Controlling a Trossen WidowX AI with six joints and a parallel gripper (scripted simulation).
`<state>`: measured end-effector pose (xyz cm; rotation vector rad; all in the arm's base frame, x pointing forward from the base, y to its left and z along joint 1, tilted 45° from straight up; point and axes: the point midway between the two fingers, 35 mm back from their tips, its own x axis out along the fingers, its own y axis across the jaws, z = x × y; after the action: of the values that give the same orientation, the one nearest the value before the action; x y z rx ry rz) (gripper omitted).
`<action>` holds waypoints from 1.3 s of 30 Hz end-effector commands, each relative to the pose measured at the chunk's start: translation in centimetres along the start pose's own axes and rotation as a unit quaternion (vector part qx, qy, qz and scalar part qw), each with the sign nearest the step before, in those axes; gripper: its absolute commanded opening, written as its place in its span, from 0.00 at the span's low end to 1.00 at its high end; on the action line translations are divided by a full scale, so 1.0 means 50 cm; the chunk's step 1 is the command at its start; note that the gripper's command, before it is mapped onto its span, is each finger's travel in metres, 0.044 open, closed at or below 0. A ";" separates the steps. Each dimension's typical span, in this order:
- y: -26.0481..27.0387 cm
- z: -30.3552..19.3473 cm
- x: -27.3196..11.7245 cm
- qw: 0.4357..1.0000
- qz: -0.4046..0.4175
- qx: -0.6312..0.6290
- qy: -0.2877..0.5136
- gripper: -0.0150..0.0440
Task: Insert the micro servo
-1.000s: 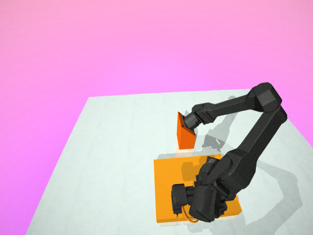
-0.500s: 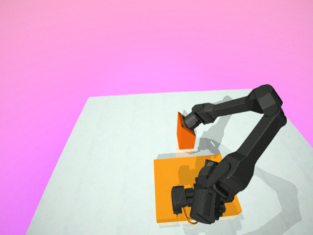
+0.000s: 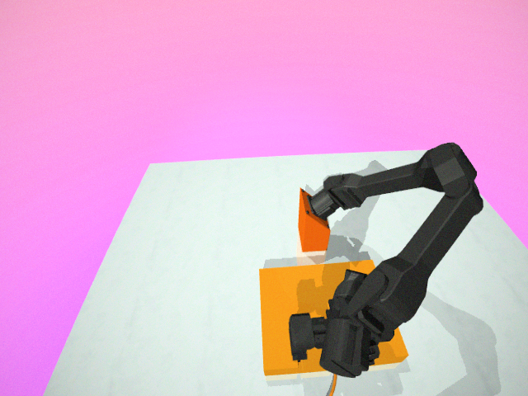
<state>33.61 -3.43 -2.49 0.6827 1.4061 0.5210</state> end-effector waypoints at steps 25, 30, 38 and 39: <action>-0.003 -0.219 -0.197 1.000 -0.002 0.002 0.001 1.00; -0.004 -0.218 -0.209 1.000 -0.002 0.003 0.001 1.00; -0.002 -0.214 -0.289 1.000 -0.001 0.006 -0.001 1.00; -0.002 -0.214 -0.289 1.000 -0.001 0.006 -0.001 1.00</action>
<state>21.64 -11.74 6.76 0.6927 1.4029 0.5059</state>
